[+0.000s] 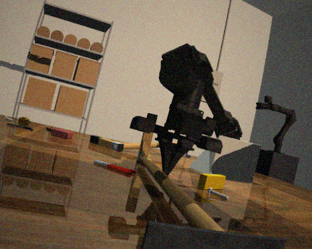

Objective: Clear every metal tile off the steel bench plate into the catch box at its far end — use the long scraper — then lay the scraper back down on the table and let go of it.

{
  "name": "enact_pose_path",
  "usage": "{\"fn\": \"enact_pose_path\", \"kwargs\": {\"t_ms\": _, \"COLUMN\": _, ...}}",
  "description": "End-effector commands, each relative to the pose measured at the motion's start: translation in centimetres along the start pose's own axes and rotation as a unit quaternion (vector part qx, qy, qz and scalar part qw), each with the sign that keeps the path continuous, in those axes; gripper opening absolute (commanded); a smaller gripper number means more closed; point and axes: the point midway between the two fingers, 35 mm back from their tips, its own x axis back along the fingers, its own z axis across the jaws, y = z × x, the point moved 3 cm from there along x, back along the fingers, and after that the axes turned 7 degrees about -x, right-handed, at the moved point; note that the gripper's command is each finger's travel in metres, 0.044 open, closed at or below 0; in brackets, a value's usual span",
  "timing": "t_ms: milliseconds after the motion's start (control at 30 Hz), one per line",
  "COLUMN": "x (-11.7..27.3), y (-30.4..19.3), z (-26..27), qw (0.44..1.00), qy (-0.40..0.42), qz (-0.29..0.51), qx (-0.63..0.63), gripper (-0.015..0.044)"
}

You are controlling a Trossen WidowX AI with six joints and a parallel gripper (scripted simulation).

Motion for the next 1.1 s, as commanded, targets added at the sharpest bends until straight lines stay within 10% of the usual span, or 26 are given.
{"fn": "enact_pose_path", "kwargs": {"t_ms": 0, "x": -0.8, "y": -0.1, "z": -0.3, "qw": 1.000, "qy": 0.000, "qz": 0.008, "qx": 0.003, "gripper": 0.0000}}
{"fn": "enact_pose_path", "kwargs": {"t_ms": 1067, "x": -1.0, "y": 0.0, "z": -3.3, "qw": 1.000, "qy": -0.013, "qz": 0.009, "qx": -0.006, "gripper": 0.0000}}
